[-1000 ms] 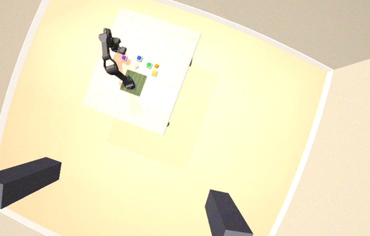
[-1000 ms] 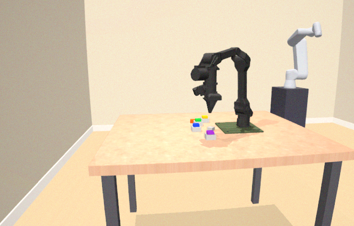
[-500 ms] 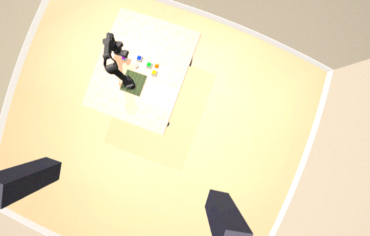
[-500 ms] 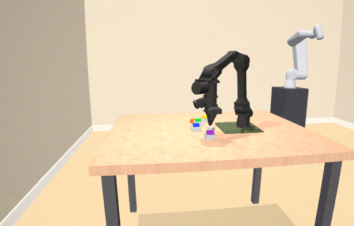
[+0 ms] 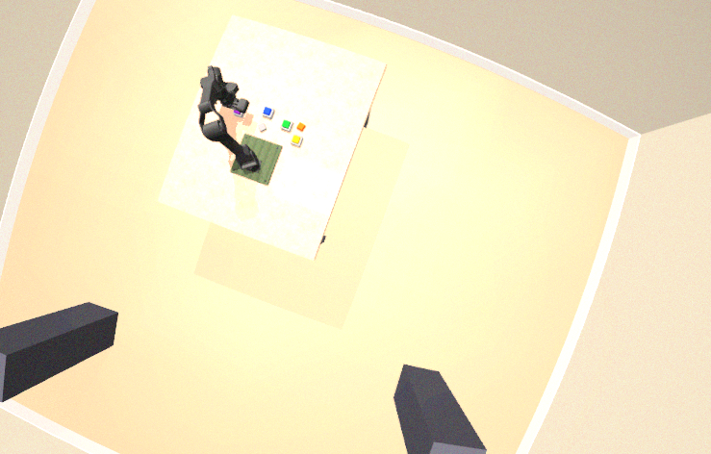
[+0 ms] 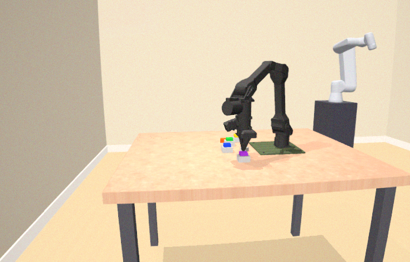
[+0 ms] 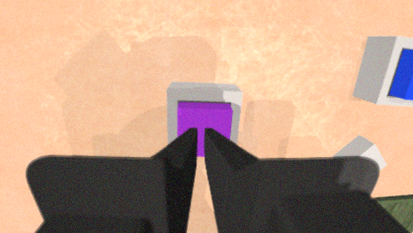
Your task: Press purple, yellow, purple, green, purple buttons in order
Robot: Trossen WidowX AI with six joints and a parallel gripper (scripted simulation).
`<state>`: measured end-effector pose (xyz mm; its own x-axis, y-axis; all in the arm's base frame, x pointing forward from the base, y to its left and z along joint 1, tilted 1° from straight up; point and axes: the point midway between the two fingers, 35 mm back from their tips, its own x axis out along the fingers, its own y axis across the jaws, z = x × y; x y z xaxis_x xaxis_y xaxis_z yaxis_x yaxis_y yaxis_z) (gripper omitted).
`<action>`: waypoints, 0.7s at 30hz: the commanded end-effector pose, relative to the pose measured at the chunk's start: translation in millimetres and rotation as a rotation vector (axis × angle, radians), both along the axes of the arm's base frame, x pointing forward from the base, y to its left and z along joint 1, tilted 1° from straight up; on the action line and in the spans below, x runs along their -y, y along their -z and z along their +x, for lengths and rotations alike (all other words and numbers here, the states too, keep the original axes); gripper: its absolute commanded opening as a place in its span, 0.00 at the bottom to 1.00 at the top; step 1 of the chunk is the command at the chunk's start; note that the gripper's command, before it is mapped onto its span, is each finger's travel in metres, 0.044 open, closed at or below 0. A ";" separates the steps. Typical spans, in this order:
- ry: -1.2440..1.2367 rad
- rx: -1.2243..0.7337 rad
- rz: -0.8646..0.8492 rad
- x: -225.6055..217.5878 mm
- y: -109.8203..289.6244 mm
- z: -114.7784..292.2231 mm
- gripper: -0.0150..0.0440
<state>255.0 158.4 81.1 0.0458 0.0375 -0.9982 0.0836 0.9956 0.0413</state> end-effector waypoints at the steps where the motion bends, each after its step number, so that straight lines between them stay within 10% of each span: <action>1: 0.006 -0.011 -0.010 1.3 11.6 -1.6 0.29; 21: 0.006 -0.011 -0.010 1.3 13.9 -1.6 0.29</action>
<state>254.8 158.3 69.8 0.0420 0.0350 -0.9985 0.0837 0.9957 0.0385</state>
